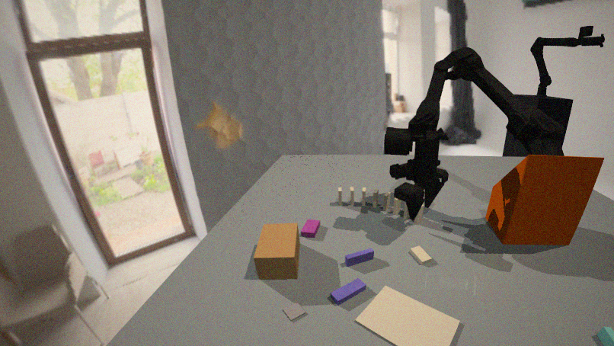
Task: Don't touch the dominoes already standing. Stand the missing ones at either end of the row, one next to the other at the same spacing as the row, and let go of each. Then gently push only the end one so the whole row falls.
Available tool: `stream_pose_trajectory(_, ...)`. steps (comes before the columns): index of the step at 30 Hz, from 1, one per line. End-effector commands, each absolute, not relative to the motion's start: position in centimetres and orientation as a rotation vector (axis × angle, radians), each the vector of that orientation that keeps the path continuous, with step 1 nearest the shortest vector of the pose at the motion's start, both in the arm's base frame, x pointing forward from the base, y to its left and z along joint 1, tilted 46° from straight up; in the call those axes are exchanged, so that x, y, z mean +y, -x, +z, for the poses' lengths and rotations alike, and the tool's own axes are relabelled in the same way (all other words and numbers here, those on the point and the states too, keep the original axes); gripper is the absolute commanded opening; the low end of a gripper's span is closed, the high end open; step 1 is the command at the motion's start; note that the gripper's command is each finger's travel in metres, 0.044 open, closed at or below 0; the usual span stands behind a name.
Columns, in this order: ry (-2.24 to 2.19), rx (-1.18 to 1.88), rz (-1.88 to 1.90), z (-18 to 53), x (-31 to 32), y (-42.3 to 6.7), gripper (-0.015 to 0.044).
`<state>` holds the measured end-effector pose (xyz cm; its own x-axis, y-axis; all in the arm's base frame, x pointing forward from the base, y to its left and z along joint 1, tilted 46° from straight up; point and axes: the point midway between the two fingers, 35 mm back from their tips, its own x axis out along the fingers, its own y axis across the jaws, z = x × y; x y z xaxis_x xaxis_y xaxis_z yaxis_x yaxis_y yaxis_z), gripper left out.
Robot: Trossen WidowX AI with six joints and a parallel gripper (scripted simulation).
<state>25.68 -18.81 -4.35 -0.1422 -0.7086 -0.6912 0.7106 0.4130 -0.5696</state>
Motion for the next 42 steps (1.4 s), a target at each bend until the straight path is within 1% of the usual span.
stream_pose_trajectory(1, 0.004, 1.194, -1.229, -4.3, -18.9, -25.6, 0.0440)
stream_pose_trajectory(4, -0.001, 1.195, -1.226, -3.8, -18.1, -26.1, 0.0440)
stream_pose_trajectory(8, -0.013, 1.200, -1.217, 0.3, -13.5, -27.6, 0.0440)
stream_pose_trajectory(12, -0.007, 1.197, -1.225, 4.5, -9.6, -27.7, 0.0440)
stream_pose_trajectory(20, -0.009, 1.195, -1.227, 4.6, -9.4, -27.7, 0.0440)
stream_pose_trajectory(24, -0.063, 1.156, -1.262, 2.1, -8.9, -28.7, 0.0440)
stream_pose_trajectory(34, -0.323, 0.912, -1.460, -9.6, -7.1, -30.7, 0.0440)
stream_pose_trajectory(42, -0.328, 0.906, -1.464, -9.8, -7.1, -30.7, 0.0440)
